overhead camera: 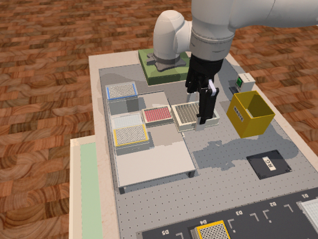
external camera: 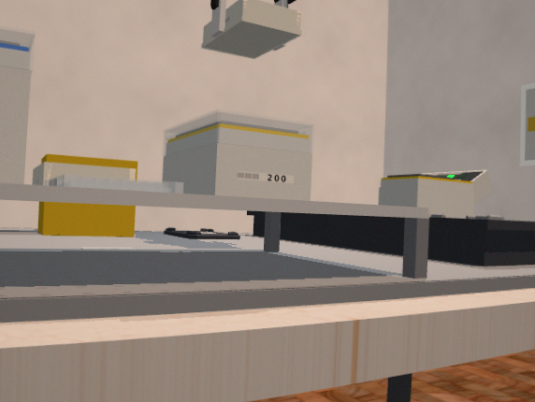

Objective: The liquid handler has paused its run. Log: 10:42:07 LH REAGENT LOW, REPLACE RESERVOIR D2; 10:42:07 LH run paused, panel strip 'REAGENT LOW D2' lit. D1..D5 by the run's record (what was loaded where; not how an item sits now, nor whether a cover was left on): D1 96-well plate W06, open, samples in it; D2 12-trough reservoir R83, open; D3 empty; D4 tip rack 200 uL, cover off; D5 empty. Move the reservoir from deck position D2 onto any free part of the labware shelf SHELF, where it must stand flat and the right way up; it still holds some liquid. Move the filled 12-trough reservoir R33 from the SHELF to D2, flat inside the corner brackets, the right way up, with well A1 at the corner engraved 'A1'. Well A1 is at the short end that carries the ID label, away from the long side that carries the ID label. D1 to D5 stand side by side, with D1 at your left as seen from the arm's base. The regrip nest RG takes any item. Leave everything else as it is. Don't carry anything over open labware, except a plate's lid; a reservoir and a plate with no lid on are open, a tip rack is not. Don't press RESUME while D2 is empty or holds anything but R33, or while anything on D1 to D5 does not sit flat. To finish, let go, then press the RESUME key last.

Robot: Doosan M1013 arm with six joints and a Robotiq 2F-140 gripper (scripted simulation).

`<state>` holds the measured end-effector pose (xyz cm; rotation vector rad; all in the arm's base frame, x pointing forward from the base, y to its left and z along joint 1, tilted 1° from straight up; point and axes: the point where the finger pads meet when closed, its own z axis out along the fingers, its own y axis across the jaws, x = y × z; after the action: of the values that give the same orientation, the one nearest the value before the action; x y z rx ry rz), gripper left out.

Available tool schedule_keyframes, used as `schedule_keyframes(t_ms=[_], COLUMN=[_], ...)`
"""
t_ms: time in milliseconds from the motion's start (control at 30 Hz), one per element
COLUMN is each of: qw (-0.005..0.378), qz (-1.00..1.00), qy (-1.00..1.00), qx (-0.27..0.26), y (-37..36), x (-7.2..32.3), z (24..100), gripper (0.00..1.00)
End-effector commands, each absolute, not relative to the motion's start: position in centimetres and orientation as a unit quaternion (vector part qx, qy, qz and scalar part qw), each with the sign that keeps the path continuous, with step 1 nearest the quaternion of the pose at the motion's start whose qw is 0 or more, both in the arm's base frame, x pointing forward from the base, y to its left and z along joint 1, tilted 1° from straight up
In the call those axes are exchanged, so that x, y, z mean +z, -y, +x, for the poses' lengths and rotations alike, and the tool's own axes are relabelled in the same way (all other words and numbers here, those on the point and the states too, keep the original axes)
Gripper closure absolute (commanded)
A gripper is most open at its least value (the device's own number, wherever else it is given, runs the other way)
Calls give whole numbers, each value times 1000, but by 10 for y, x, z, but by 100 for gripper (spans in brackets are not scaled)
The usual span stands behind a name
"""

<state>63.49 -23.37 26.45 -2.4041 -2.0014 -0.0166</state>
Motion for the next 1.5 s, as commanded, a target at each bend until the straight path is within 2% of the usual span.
schedule_keyframes(t_ms=[0, 833, 1467], qw=[7, 7, 7], qz=[-768, -768, -768], qy=[640, 640, 640], qx=[-5, -5, -5], y=[241, 289, 290], x=[264, 264, 264], z=[633, 625, 624], gripper=[100, 100, 100])
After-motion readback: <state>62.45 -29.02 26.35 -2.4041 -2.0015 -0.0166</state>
